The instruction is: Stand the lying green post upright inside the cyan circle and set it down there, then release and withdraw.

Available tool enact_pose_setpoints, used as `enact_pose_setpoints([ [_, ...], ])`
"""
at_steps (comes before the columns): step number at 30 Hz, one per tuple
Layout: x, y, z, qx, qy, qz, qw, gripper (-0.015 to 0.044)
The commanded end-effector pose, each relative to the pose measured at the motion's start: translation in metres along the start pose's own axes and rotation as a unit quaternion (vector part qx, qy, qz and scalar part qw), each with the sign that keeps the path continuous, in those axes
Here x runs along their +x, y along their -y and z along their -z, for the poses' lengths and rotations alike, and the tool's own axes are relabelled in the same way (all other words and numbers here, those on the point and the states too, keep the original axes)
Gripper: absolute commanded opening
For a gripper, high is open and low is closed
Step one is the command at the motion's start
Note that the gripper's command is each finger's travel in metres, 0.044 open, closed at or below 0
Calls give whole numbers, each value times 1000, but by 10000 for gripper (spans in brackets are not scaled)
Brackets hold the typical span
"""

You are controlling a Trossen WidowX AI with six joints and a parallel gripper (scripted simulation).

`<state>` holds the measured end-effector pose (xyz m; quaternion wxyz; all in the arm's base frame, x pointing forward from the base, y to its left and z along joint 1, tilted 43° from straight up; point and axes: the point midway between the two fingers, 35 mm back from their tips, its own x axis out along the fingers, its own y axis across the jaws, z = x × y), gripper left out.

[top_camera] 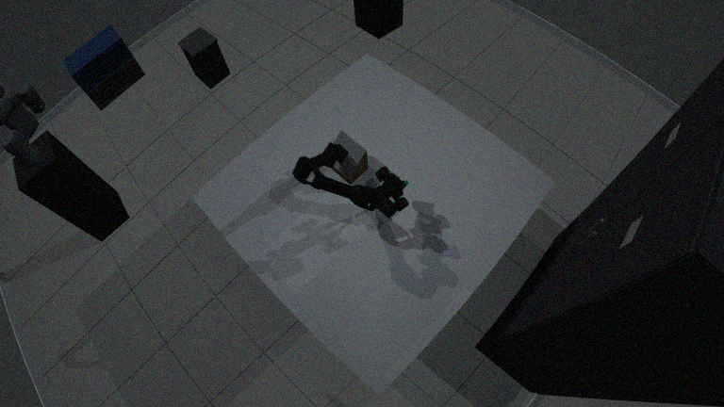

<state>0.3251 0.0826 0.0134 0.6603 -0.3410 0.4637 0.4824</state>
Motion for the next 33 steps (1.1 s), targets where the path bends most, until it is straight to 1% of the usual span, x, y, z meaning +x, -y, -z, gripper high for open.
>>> enact_pose_setpoints([
  [1, -2, -1, 0, -7, 19, 3, 1000, 22],
  [33, -18, 1, -1, -52, 130, 41, 989, 22],
])
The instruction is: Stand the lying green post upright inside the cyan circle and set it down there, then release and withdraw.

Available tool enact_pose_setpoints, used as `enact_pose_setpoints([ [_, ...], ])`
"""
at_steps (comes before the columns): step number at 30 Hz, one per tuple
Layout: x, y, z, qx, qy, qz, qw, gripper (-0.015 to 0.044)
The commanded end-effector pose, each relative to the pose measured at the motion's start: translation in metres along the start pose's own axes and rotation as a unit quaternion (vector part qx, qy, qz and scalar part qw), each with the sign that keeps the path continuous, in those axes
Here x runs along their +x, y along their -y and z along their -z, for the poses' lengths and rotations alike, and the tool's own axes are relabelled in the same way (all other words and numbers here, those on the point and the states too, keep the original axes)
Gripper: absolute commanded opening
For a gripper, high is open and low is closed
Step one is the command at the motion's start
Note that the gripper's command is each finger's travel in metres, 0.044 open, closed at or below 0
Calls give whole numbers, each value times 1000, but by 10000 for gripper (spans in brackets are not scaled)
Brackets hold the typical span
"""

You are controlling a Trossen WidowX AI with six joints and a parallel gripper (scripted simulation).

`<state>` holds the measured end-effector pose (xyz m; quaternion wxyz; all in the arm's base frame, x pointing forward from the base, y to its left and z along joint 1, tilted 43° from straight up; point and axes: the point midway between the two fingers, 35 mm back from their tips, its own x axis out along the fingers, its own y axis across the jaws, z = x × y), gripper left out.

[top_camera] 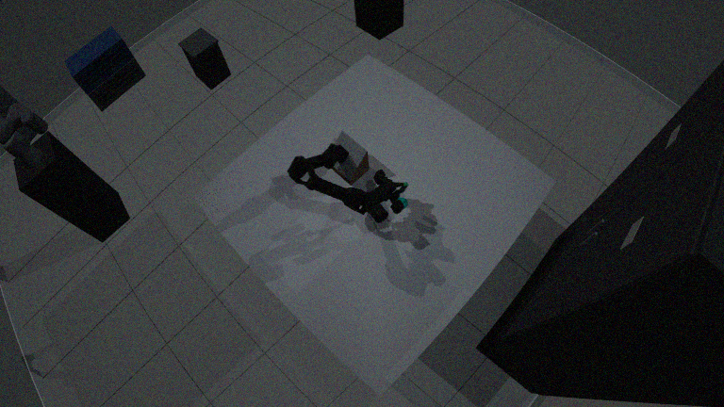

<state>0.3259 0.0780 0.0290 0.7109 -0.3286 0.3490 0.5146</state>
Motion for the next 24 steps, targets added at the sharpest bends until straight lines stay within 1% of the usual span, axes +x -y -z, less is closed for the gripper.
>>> enact_pose_setpoints([
  [1, -3, -1, 0, -9, 17, 6, 1000, 22],
  [24, -18, -1, -4, -53, 91, 44, 994, 22],
])
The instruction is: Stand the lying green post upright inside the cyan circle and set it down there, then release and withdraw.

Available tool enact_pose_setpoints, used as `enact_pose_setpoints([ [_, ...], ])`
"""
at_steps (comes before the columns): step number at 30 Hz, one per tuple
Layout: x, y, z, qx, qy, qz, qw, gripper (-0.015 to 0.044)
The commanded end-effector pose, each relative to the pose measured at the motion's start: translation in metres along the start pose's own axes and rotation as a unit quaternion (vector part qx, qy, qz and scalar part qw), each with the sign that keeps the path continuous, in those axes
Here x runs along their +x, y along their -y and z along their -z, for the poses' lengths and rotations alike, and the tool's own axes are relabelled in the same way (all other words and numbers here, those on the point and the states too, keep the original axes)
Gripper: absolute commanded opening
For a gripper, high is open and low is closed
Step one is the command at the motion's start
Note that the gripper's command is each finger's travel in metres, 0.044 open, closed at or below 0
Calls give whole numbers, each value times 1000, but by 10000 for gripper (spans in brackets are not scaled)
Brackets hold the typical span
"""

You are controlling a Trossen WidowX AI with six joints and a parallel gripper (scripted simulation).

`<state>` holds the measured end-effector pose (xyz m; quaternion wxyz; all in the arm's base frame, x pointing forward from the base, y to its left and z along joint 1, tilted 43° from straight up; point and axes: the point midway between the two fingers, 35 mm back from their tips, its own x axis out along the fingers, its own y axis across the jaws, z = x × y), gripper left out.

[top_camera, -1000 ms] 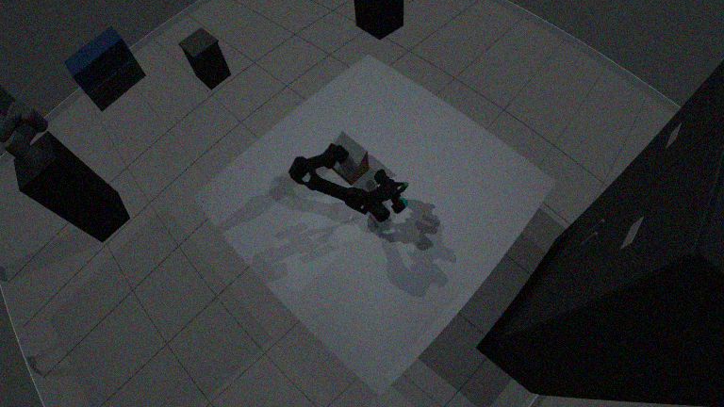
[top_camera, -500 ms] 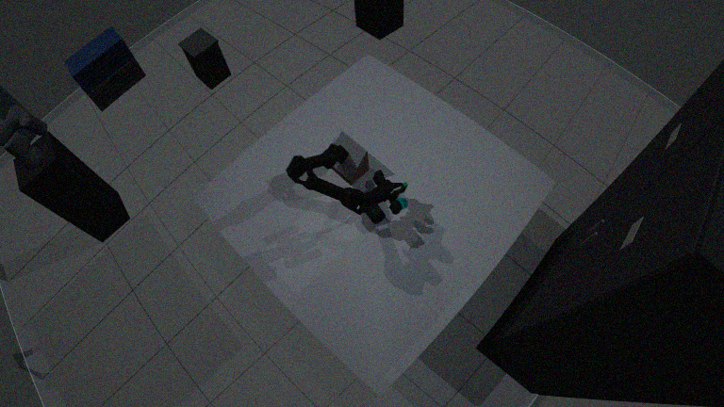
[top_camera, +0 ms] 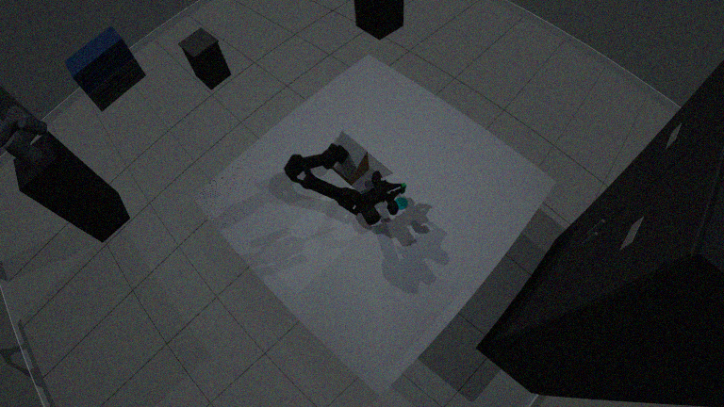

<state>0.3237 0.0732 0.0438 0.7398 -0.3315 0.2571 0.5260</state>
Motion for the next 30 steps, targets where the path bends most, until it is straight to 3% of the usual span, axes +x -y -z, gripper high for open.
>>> enact_pose_setpoints([
  [1, -4, -1, -1, -11, 16, 8, 1000, 22],
  [21, -5, -1, -1, -16, 24, 12, 1000, 22],
  [30, 1, 3, 38, -17, 20, 11, 1000, 22],
])
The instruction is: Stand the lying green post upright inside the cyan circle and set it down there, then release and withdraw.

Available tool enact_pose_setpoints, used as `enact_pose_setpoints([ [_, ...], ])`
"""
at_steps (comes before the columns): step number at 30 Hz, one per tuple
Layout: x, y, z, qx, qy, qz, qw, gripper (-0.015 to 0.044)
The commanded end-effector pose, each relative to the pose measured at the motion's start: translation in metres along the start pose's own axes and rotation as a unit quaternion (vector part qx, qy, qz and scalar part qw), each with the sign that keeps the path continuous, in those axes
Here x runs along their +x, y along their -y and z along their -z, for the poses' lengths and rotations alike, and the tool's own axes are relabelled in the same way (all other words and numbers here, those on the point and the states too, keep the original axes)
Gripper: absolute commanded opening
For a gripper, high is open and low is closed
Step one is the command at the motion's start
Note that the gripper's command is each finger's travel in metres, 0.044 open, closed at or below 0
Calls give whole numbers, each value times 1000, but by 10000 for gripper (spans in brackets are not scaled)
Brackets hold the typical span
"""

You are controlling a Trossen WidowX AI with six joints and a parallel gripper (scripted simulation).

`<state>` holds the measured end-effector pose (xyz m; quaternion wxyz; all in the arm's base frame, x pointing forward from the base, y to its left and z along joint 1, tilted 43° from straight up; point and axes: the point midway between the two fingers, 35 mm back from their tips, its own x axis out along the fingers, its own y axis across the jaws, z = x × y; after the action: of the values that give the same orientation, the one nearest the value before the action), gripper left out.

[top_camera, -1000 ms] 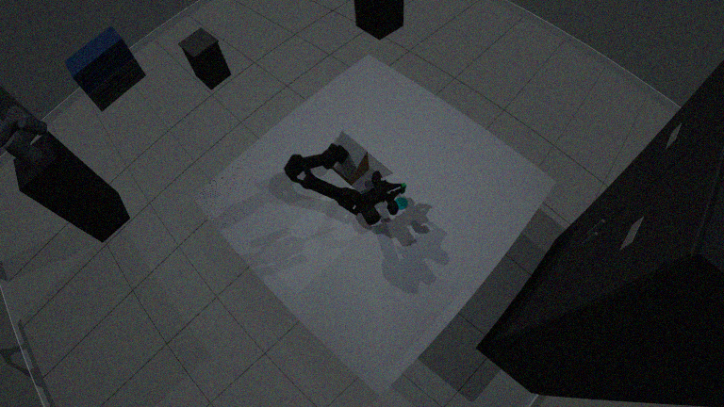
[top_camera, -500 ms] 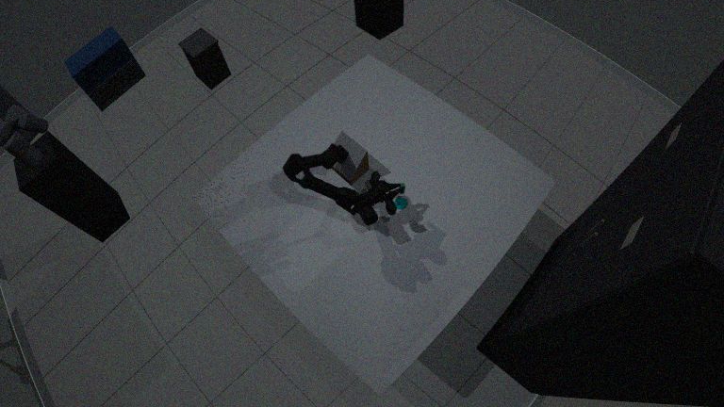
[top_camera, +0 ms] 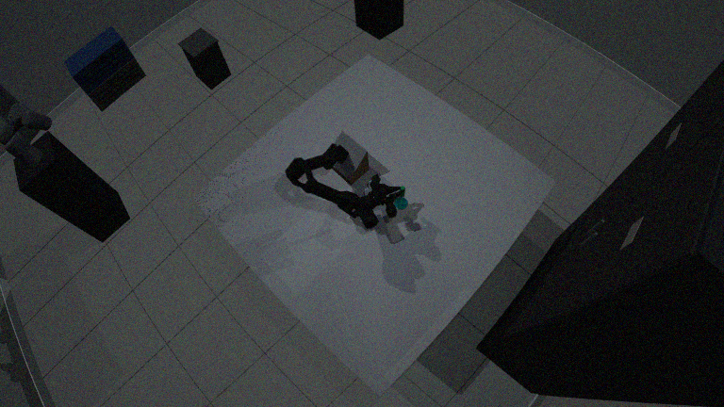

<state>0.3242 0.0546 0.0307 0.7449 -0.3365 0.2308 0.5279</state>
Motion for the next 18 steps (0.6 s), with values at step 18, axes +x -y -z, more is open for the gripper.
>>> enact_pose_setpoints([
  [18, 8, -2, 80, 4, -1, -1, 1000, 22],
])
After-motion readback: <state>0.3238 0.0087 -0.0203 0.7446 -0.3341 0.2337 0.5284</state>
